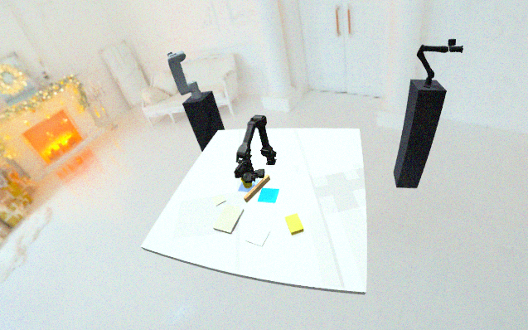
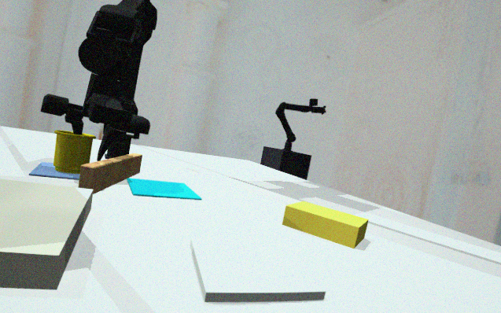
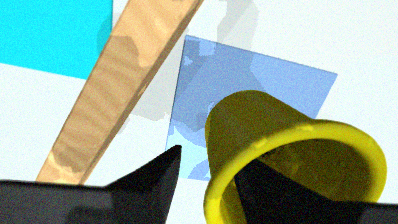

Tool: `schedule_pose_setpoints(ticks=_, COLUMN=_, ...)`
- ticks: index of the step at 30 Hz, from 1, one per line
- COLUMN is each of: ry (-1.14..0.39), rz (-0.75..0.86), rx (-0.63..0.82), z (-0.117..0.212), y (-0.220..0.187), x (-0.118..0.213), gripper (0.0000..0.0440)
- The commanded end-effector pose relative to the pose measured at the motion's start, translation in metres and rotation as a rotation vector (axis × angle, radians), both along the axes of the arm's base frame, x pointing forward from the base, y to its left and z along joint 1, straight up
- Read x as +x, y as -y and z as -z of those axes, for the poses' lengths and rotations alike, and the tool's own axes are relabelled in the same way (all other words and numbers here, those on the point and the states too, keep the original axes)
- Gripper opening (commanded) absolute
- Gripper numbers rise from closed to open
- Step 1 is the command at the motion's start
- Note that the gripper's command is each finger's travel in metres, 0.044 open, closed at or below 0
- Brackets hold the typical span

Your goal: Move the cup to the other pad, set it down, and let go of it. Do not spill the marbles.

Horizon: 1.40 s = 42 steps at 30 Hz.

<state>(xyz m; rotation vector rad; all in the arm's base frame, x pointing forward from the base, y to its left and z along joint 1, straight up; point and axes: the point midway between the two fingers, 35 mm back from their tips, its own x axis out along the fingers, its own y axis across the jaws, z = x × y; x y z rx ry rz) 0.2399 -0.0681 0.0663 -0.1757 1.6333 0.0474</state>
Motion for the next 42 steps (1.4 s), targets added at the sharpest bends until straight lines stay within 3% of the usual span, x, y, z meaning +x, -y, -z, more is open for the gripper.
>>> schedule_pose_setpoints(ticks=1, ry=-0.016, rz=-0.044, rx=0.011, z=0.01, y=0.001, x=-0.002, gripper=0.011)
schedule_pose_setpoints(ticks=6, ry=-0.016, rz=-0.106, rx=0.01, z=0.011, y=0.004, x=0.0, gripper=0.0)
schedule_pose_setpoints(ticks=26, ry=0.055, rz=-0.214, rx=0.019, z=-0.031, y=-0.004, x=0.028, gripper=0.0032)
schedule_pose_setpoints(ticks=42, ry=0.136, rz=-0.283, rx=0.013, z=-0.058, y=-0.034, x=0.059, gripper=0.002)
